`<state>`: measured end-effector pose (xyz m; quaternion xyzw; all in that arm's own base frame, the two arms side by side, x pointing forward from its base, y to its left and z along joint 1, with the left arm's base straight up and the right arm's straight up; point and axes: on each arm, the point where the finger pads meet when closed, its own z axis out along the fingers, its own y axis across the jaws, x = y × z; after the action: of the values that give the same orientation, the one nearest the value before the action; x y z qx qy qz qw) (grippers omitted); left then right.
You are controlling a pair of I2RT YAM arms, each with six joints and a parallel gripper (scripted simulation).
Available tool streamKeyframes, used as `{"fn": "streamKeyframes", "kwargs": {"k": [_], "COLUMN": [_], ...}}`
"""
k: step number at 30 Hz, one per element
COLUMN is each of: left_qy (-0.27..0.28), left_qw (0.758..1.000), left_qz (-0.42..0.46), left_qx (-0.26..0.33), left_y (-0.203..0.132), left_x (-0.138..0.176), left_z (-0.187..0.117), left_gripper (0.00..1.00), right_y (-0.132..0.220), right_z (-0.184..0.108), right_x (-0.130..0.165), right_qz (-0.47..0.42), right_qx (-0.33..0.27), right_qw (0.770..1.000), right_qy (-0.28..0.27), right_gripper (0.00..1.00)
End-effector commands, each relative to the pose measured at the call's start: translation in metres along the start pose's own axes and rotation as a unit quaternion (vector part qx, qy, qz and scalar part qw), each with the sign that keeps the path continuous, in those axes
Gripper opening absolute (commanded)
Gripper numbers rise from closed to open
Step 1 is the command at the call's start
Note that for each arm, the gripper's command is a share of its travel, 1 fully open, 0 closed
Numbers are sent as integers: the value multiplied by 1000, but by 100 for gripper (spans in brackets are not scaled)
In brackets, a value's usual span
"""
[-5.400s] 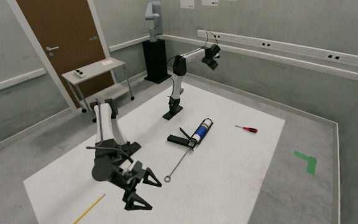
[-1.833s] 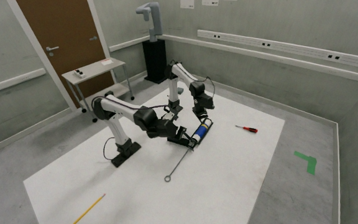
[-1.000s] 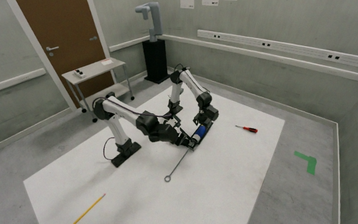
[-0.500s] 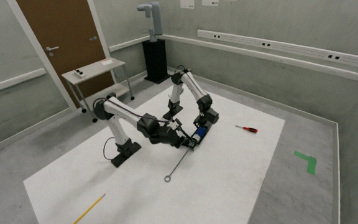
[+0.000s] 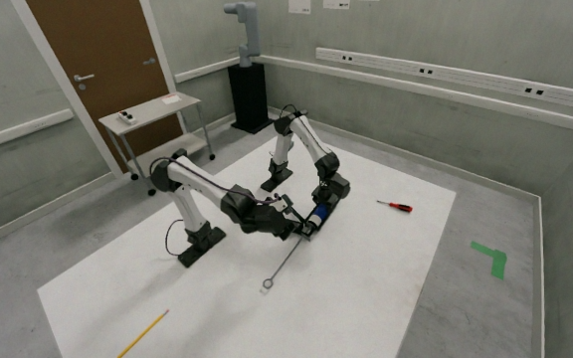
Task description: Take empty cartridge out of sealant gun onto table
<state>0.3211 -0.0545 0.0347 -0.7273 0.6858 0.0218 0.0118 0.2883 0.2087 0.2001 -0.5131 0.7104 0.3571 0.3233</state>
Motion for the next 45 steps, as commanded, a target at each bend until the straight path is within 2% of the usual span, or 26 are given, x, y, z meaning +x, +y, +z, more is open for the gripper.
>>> {"fn": "streamKeyframes", "kwargs": {"k": [1, 2, 3, 6, 8, 11, 15, 31, 45], "left_qy": [4, 4, 13, 63, 63, 126, 118, 119, 131], "left_qw": [1000, 1000, 1000, 998, 998, 991, 993, 992, 991], "left_qz": [-3, -3, 4, 28, 28, 33, 11, 12, -3], "left_qx": [19, 18, 13, -6, -6, 4, 23, 23, 8], "left_y": [-4, -3, -1, 8, 8, 7, -1, -1, 4], "left_x": [0, -1, 2, 11, 11, 10, -3, 0, 33], "left_z": [-8, -8, -8, -13, -13, -31, -38, -39, -53], "left_gripper": [29, 41, 42, 42, 42, 42, 42, 42, 42], "right_y": [-1, -1, -2, 0, 0, 1, 2, 2, -4], "right_z": [4, 5, 6, 6, 6, 7, 7, 10, -8], "right_x": [-3, -2, -1, -3, -3, -3, -4, 1, 0], "right_qz": [7, 10, 14, 19, 19, 27, 34, 66, 65], "right_qx": [-1, -2, -3, -6, -6, -8, -9, -8, 10], "right_qw": [1000, 1000, 1000, 1000, 1000, 999, 999, 997, 996], "right_qy": [-10, -10, -10, -19, -19, -25, -32, -44, -54], "right_gripper": [100, 100, 100, 100, 100, 100, 100, 100, 100]}}
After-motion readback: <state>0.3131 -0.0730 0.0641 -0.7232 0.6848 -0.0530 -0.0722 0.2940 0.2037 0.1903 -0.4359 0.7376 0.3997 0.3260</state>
